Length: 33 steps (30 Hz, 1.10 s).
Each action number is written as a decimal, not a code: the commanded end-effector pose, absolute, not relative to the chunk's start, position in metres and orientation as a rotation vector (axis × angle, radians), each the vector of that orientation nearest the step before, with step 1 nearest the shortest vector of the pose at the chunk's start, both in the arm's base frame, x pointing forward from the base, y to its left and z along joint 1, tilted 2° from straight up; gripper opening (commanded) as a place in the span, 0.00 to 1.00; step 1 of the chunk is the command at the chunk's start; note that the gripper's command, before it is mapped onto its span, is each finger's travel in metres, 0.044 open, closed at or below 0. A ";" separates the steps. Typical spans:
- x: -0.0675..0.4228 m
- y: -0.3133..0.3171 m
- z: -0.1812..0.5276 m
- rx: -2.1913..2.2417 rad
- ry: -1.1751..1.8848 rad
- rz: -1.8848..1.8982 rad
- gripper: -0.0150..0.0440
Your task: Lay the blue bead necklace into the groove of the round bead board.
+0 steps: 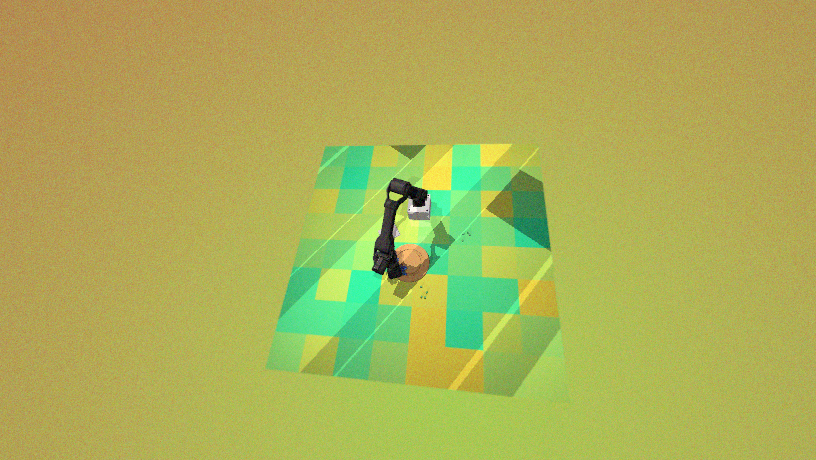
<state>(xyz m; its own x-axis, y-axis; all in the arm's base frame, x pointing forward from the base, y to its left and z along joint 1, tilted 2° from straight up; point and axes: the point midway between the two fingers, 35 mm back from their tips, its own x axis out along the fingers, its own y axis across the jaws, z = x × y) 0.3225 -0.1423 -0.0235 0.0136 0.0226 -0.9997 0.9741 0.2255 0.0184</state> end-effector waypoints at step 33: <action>0.307 -0.108 -0.031 1.061 1.311 -1.012 0.43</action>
<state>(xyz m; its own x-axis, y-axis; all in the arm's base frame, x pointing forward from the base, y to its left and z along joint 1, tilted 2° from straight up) 0.3070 -0.1077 -0.0318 0.0158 0.0243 -0.9996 0.9730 0.2300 0.0209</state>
